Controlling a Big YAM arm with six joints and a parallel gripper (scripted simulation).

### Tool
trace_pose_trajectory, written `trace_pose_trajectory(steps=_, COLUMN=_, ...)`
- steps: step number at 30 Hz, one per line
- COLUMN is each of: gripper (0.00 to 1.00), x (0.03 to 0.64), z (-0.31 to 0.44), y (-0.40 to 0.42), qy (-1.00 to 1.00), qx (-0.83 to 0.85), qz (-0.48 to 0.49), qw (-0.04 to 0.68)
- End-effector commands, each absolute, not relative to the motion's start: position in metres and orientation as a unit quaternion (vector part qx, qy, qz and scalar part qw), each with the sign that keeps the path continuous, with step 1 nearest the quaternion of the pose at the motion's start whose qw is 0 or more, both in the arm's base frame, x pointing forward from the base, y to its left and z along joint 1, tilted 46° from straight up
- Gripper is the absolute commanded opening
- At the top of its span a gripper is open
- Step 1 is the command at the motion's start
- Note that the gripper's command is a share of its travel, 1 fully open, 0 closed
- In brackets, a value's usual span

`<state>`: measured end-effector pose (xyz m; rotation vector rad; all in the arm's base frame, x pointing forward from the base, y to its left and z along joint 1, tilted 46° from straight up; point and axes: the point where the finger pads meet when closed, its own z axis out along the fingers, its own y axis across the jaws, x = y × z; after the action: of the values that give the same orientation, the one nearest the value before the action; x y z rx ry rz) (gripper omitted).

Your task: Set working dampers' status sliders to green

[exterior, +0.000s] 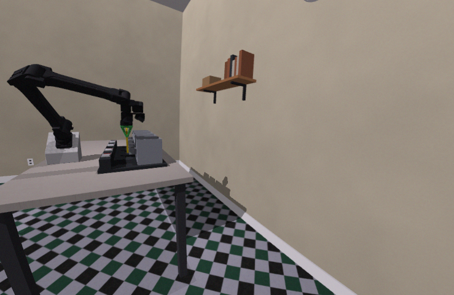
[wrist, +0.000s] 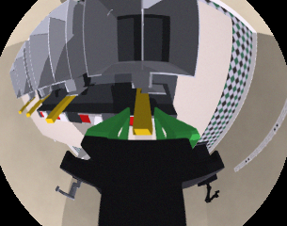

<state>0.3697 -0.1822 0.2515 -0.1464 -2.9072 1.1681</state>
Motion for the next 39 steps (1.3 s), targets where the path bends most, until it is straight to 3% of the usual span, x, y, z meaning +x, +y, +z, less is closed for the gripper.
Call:
trace_pose_trajectory(steps=1, gripper=0.36, x=0.3690, z=0.2579, y=-0.1810, qy=-0.927, qx=-0.046, qz=0.372, qw=-0.011)
trace_pose_trajectory(steps=17, gripper=0.36, x=0.3690, z=0.2579, y=-0.1810, qy=-0.927, qx=-0.046, qz=0.372, qw=-0.011)
trace_pose_trajectory(steps=18, gripper=0.17, x=0.3690, z=0.2579, y=-0.1810, qy=-0.927, qx=-0.046, qz=0.372, qw=-0.011)
trace_pose_trajectory(steps=39, gripper=0.17, x=0.3695, z=0.2593, y=-0.1809, qy=-0.927, qx=-0.049, qz=0.372, qw=-0.012)
